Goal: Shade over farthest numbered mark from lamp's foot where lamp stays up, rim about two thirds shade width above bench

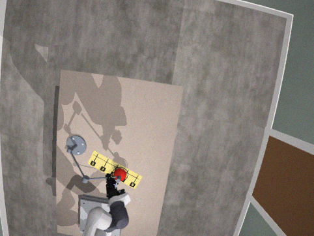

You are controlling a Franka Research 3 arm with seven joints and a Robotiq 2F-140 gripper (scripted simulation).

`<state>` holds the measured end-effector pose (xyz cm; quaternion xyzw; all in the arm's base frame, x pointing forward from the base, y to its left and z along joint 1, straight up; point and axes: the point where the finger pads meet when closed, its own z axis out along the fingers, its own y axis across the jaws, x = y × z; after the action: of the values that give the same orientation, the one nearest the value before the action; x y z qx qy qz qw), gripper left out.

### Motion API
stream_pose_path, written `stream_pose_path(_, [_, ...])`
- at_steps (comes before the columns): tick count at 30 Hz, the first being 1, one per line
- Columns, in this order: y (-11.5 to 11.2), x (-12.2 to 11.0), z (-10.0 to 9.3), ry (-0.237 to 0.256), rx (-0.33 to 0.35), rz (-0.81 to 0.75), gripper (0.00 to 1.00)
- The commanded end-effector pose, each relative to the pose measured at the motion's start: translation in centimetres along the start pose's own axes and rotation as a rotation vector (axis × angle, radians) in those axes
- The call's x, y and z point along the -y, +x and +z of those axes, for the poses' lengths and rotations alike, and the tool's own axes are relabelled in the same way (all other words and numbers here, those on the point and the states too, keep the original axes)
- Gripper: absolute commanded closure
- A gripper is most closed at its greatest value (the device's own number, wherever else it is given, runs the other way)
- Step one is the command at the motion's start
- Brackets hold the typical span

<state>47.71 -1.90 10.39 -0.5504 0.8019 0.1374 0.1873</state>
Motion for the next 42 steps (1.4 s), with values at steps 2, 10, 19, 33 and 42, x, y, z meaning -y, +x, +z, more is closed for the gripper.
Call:
stream_pose_path(2, [1.8,0.5,-0.7,0.009,-0.004,-0.015,0.9])
stream_pose_path(10, [3.0,0.6,-1.1,0.008,-0.004,-0.017,0.9])
stream_pose_path(19, [3.4,0.8,-1.3,0.008,-0.004,-0.017,0.9])
stream_pose_path(33, [3.4,0.8,-1.3,0.008,-0.004,-0.017,0.9])
stream_pose_path(42, [3.2,0.8,-1.2,0.008,-0.004,-0.017,0.9])
